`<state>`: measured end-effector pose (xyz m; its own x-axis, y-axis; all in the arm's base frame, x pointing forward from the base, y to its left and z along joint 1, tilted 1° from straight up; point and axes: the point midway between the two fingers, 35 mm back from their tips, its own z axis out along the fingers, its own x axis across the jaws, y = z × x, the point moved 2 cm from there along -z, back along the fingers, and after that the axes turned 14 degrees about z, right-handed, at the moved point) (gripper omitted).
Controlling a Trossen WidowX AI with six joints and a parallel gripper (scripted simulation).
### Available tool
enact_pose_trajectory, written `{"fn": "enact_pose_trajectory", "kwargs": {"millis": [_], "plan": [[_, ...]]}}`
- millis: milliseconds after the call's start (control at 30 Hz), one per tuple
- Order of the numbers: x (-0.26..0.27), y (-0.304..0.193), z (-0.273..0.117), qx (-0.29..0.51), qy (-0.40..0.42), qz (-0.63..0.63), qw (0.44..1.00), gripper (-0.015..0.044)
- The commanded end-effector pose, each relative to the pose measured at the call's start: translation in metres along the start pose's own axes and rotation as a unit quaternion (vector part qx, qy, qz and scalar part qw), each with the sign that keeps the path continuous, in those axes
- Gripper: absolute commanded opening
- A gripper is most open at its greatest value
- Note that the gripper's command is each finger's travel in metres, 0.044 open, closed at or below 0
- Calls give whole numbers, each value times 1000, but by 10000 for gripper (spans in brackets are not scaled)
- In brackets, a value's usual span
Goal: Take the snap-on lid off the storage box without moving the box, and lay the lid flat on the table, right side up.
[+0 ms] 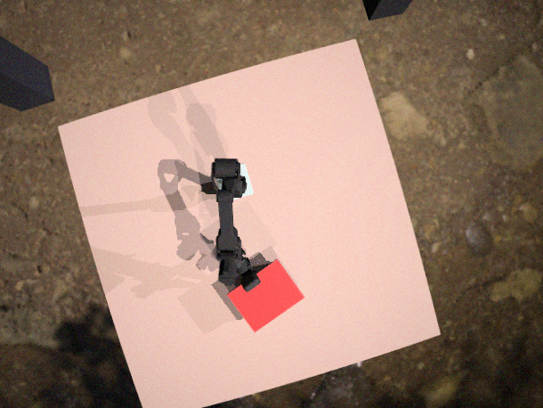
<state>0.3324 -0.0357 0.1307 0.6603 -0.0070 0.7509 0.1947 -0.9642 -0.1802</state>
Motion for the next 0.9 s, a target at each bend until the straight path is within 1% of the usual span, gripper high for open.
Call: {"fn": "enact_pose_trajectory", "kwargs": {"millis": [0,867], "plan": [[1,0,-1,0,1,-1,1000,0],[5,-2,-5,0,1,-1,1000,0]]}}
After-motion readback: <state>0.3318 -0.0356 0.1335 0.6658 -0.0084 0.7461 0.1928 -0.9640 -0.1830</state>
